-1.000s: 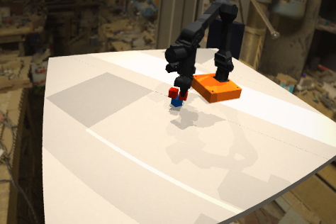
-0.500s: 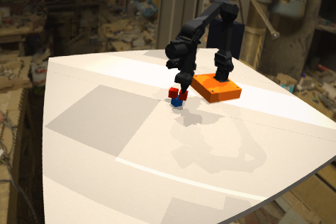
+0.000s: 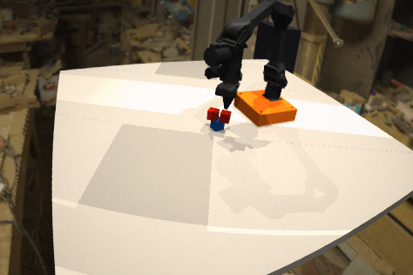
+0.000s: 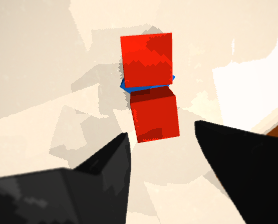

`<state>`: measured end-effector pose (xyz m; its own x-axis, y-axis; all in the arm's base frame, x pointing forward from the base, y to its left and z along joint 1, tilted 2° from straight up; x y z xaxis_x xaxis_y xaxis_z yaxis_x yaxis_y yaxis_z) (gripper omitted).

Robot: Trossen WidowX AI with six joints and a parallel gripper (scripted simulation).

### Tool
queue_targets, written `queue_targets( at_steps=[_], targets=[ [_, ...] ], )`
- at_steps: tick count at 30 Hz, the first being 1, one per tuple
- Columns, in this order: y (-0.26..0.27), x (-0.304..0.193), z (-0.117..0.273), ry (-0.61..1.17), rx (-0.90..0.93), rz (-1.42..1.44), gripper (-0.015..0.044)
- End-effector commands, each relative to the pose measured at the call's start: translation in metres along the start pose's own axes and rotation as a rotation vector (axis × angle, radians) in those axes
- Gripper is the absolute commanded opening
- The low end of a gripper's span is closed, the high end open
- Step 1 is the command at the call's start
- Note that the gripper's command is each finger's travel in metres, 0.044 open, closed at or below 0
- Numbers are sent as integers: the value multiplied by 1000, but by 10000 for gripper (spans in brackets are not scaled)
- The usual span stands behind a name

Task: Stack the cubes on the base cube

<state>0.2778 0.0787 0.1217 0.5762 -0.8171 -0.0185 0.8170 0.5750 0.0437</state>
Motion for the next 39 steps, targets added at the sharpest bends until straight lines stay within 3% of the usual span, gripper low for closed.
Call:
queue_targets(
  at_steps=[1,19,27,32,39],
  targets=[
    [1,0,8,-3,8,4,205],
    [1,0,27,-3,8,4,205],
    [0,0,36,-2,5,0,400],
    [4,-7,34,0,2,-1,400],
    [37,-91,37,9,6,-1,400]
  ],
)
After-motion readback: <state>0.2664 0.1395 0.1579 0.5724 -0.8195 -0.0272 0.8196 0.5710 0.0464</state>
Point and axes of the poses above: the point midway between the two fingers, 35 mm back from their tips, its own z axis back along the fingers, its own y axis across the jaws, x = y × z, the point moved 4 cm from there along z, back along the fingers, and after that the axes turned 14 degrees about -z, right-handed, at the moved point
